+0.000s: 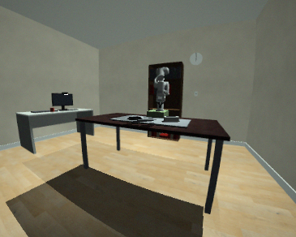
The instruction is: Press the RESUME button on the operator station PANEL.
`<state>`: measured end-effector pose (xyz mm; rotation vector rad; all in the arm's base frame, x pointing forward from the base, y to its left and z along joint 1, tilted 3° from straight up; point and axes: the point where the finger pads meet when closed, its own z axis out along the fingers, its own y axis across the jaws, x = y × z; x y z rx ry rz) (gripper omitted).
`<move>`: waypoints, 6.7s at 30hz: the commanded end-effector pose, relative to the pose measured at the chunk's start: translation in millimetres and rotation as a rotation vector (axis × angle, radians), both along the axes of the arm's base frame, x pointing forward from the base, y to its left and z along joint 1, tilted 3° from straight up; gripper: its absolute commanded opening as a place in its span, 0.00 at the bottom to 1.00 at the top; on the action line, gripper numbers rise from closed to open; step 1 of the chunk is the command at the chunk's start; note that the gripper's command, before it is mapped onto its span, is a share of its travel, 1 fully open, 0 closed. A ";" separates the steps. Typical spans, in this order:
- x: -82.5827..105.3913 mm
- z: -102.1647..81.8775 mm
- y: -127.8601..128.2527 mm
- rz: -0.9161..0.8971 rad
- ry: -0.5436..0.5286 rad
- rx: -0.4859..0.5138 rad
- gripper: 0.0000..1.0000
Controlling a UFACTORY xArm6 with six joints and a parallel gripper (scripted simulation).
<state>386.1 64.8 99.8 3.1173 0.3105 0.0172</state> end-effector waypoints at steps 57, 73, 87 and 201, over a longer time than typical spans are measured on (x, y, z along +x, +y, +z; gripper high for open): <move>-20.4 -60.0 128.2 0.131 -0.048 0.003 0.00; -20.3 -59.9 128.2 0.131 -0.048 0.003 0.00; -20.4 -60.0 128.2 0.131 -0.048 0.003 0.00; -7.4 -81.6 84.5 0.131 -0.048 0.003 0.00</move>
